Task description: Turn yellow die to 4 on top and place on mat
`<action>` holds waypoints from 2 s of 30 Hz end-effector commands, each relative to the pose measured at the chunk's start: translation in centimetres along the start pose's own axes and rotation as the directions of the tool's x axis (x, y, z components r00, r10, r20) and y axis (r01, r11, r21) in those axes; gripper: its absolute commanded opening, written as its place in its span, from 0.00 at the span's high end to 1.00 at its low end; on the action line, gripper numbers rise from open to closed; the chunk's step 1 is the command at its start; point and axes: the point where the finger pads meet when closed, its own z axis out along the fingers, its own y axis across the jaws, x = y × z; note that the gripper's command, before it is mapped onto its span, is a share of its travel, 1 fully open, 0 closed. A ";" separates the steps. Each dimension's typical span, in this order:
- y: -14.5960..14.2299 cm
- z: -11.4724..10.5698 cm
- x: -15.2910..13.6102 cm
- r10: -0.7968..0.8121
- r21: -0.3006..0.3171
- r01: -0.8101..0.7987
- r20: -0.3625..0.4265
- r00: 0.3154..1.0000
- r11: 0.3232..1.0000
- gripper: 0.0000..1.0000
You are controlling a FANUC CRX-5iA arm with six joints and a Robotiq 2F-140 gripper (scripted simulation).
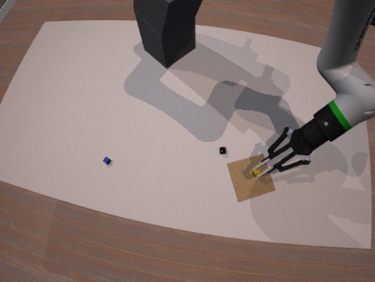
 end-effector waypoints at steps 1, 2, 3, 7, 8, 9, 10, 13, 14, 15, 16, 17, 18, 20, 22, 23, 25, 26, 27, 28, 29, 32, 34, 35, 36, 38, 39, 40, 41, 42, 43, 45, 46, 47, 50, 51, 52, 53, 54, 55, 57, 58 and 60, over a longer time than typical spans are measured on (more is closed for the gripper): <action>0.0 -0.5 0.4 0.000 0.000 0.000 0.000 1.000 1.000 0.82; 0.0 -0.5 0.5 0.000 0.000 0.000 0.000 1.000 1.000 0.82; 0.0 -0.6 0.6 0.000 0.000 0.000 0.000 1.000 1.000 0.82; 0.0 -0.6 0.6 0.000 0.000 0.000 0.000 1.000 1.000 0.82; 0.0 -0.6 0.6 0.000 0.000 0.000 0.000 1.000 1.000 0.82; 0.0 -0.6 0.6 0.000 0.000 0.000 0.000 1.000 1.000 0.82; 0.0 -0.6 0.6 0.000 0.000 0.000 0.000 1.000 1.000 0.82; 0.0 -0.6 0.6 0.000 0.000 0.000 0.001 1.000 1.000 0.82; 0.0 -0.6 0.6 0.000 0.000 0.000 0.006 1.000 1.000 0.82; 0.0 -0.6 0.6 0.000 0.000 0.000 0.006 1.000 1.000 0.82; 0.0 -0.6 0.6 0.000 0.000 0.000 0.006 1.000 1.000 0.82; 0.0 -0.6 0.6 0.000 -0.001 0.000 0.016 1.000 1.000 0.82; 0.0 -0.5 0.6 -0.001 -0.003 0.001 0.034 0.999 1.000 0.82; 0.0 -0.4 0.7 -0.002 -0.006 0.003 0.087 0.996 1.000 0.82; 0.0 -0.3 0.8 -0.002 -0.007 0.003 0.154 0.988 1.000 0.82; 0.0 -0.4 0.9 -0.002 -0.006 0.003 0.186 0.983 1.000 0.82; 0.0 -0.5 1.0 0.000 -0.002 0.001 0.237 0.971 1.000 0.82; 0.0 -0.5 1.0 0.000 0.000 0.000 0.254 0.967 1.000 0.82; 0.0 -0.5 1.3 0.000 0.000 0.000 0.259 0.966 1.000 0.82; 0.0 -0.5 1.5 0.000 0.000 0.000 0.259 0.966 1.000 0.82; 0.0 -0.5 1.5 0.000 0.000 0.000 0.259 0.966 1.000 0.82; 0.0 -0.5 1.5 0.000 -0.001 0.001 0.264 0.964 1.000 0.82; 0.1 -0.4 1.5 -0.001 -0.004 0.002 0.274 0.962 1.000 0.82; 0.2 -0.4 1.5 -0.002 -0.008 0.004 0.291 0.957 1.000 0.82; 0.3 -0.3 1.5 -0.003 -0.012 0.007 0.315 0.949 1.000 0.82; 0.4 -0.1 1.6 -0.003 -0.018 0.011 0.374 0.928 1.000 0.82; 0.4 -0.1 1.6 -0.003 -0.017 0.011 0.405 0.914 1.000 0.82; 0.4 -0.2 1.7 -0.002 -0.014 0.010 0.434 0.901 1.000 0.82; 0.3 -0.2 1.7 -0.002 -0.010 0.007 0.460 0.888 1.000 0.82; 0.1 -0.3 1.8 -0.001 -0.005 0.004 0.480 0.877 1.000 0.82; 0.0 -0.3 1.9 0.000 -0.001 0.001 0.494 0.869 1.000 0.82; 0.0 -0.2 2.3 0.000 0.000 0.000 0.500 0.866 1.000 0.82; 0.0 -0.2 2.3 0.000 0.000 0.000 0.500 0.866 1.000 0.82; 0.0 -0.2 2.3 0.000 0.000 0.000 0.500 0.866 1.000 0.82; 0.0 -0.1 2.4 0.000 0.000 0.000 0.501 0.866 1.000 0.82; 0.0 -0.1 2.4 0.000 -0.001 0.000 0.502 0.865 1.000 0.82; 0.0 -0.1 2.4 0.000 -0.002 0.001 0.504 0.864 1.000 0.82; 0.0 0.0 2.5 0.001 -0.004 0.001 0.508 0.862 1.000 0.82; 0.1 0.1 2.6 0.001 -0.007 0.002 0.513 0.859 1.000 0.82; 0.1 0.2 2.7 0.002 -0.010 0.004 0.519 0.855 1.000 0.82; 0.3 0.4 2.9 0.003 -0.016 0.007 0.536 0.844 1.000 0.82; 0.3 0.5 3.1 0.004 -0.020 0.008 0.547 0.837 1.000 0.82; 0.4 0.7 3.2 0.005 -0.025 0.011 0.572 0.820 1.000 0.82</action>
